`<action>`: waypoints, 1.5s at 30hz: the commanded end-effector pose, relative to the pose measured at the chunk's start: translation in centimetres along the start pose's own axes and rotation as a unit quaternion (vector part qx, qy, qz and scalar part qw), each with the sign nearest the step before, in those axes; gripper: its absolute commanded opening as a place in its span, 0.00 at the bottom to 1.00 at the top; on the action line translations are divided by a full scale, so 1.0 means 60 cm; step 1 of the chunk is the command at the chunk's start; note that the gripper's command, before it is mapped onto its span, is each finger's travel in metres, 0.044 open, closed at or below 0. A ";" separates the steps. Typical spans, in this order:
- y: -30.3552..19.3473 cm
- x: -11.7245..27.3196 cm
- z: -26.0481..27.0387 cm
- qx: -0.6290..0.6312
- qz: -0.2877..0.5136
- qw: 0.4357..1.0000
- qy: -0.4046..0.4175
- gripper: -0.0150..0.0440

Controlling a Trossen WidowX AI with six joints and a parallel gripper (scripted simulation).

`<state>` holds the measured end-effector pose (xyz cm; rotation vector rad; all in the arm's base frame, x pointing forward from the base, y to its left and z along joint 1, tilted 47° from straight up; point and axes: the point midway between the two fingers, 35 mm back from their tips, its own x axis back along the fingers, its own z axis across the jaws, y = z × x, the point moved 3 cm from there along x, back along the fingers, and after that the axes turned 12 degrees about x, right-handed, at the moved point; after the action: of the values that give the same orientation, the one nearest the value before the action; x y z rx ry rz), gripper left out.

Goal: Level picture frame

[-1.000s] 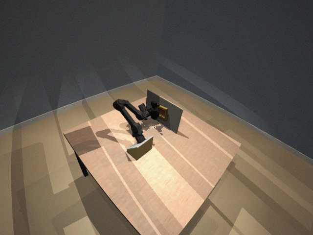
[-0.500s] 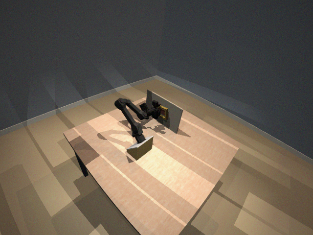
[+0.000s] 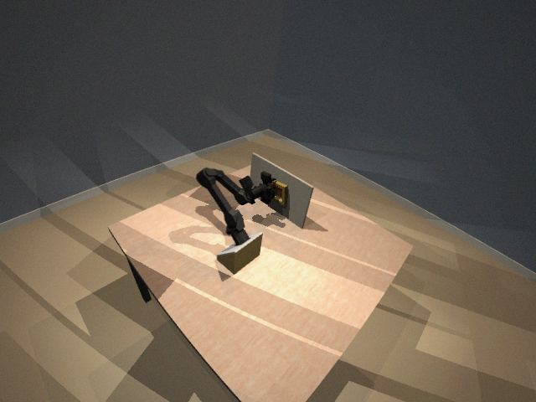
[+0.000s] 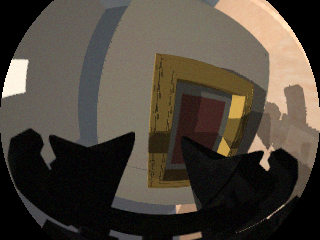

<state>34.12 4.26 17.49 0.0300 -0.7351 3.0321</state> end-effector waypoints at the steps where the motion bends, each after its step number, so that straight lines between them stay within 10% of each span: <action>1: -0.002 -0.002 0.001 0.001 0.002 1.000 0.000 0.69; 21: -0.003 -0.003 0.001 0.001 0.002 1.000 0.000 0.69; 27: -0.003 -0.003 0.001 0.001 0.002 1.000 0.000 0.43; 45: -0.003 -0.002 0.001 0.001 0.002 1.000 0.000 0.25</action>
<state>34.19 4.34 17.57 0.0287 -0.7361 3.0347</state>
